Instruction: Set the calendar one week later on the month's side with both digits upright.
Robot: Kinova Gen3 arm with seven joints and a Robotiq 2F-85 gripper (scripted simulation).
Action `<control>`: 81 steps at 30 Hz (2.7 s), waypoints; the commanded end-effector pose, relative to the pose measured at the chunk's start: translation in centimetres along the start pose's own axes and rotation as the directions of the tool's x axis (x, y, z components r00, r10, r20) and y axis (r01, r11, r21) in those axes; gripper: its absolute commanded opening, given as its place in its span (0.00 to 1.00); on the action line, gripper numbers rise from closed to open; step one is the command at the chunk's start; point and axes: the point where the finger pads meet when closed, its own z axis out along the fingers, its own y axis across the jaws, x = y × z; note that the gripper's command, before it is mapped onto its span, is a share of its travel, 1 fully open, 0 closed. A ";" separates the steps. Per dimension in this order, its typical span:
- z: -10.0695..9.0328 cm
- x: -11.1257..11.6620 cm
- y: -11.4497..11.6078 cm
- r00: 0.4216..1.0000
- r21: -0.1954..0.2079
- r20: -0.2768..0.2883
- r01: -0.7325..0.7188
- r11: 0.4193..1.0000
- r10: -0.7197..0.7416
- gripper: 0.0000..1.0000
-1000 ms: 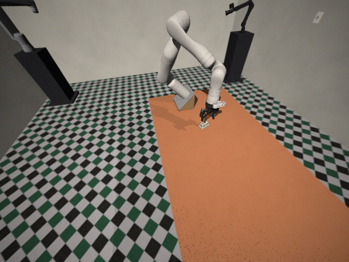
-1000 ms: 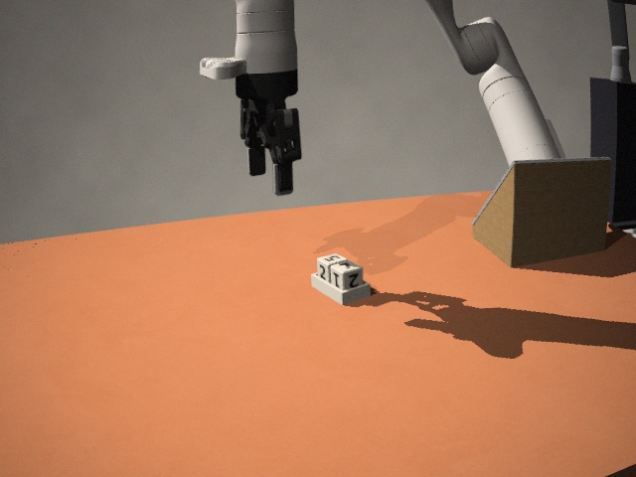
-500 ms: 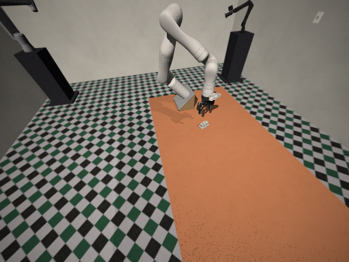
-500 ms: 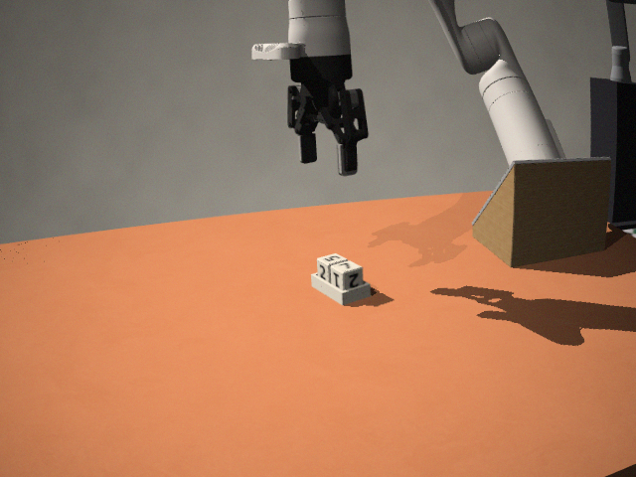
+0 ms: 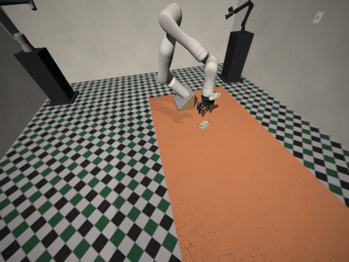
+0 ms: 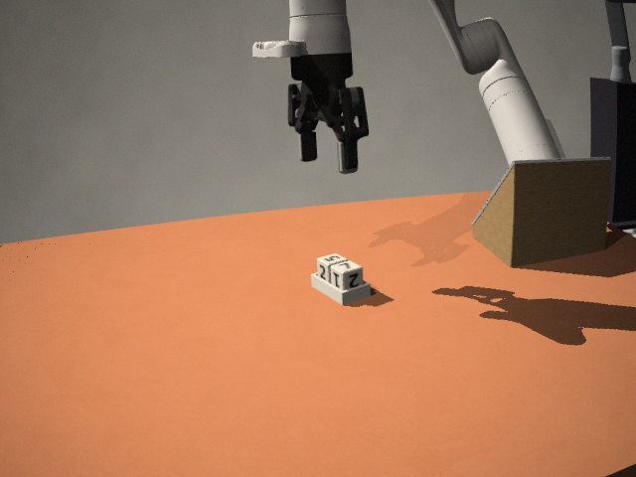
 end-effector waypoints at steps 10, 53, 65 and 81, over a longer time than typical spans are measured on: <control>0.1 0.0 0.0 0.999 -0.001 0.000 0.039 0.999 -0.039 1.00; 4.4 -0.2 0.0 0.147 0.003 0.004 0.989 0.147 -0.989 1.00; 4.7 0.0 -0.1 0.005 -0.003 -0.002 1.000 0.005 -1.000 1.00; 4.7 0.0 -0.1 0.001 -0.003 -0.002 1.000 0.001 -1.000 0.46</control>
